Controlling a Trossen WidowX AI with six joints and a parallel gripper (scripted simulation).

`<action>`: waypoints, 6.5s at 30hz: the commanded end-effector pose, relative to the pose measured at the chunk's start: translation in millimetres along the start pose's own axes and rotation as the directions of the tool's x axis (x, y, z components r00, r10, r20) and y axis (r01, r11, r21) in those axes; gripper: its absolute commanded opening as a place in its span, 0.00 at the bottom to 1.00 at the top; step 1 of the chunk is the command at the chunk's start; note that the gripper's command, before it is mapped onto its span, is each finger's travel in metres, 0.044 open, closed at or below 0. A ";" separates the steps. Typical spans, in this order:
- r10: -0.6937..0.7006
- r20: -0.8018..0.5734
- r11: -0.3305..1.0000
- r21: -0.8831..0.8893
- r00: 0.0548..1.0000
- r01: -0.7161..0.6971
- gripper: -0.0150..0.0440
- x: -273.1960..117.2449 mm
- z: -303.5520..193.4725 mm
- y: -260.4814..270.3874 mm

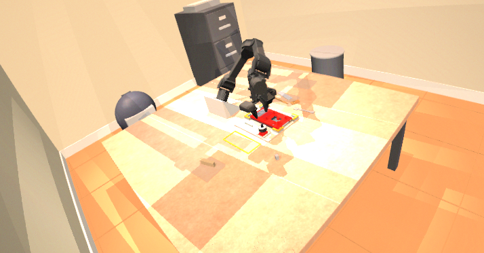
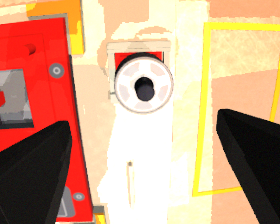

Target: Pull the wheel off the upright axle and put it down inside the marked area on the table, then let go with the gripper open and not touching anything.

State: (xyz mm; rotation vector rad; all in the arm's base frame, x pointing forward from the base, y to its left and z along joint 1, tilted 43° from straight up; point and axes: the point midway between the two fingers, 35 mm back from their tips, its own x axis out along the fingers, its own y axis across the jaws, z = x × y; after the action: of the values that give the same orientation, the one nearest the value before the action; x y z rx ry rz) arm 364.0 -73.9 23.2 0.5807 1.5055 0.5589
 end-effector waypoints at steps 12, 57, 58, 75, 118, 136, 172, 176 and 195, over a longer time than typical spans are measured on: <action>0.012 -0.003 1.000 0.008 1.000 -0.012 0.76 33.1 -2.9 -5.1; 0.010 -0.009 1.000 0.002 1.000 -0.010 0.25 66.3 -4.4 -3.2; 0.010 -0.009 1.000 0.002 1.000 -0.010 0.25 66.0 -4.4 -3.2; 0.011 -0.008 1.000 0.003 1.000 -0.011 0.25 60.4 -4.2 -3.4; 0.012 -0.006 1.000 0.006 1.000 -0.012 0.25 46.2 -4.1 -3.9; 0.013 -0.005 1.000 0.007 1.000 -0.013 0.25 40.2 -4.3 -4.0; 0.009 -0.004 1.000 0.014 1.000 -0.008 0.25 6.4 -21.3 -41.4; 0.006 -0.004 1.000 0.013 1.000 -0.006 0.25 4.7 -30.1 -57.9; 0.007 -0.005 1.000 0.009 1.000 -0.007 0.25 6.5 -62.1 -104.8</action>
State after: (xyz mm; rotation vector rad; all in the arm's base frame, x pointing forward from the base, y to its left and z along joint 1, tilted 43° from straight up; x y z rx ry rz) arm 301.3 -149.3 -45.9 0.5968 1.5079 0.5552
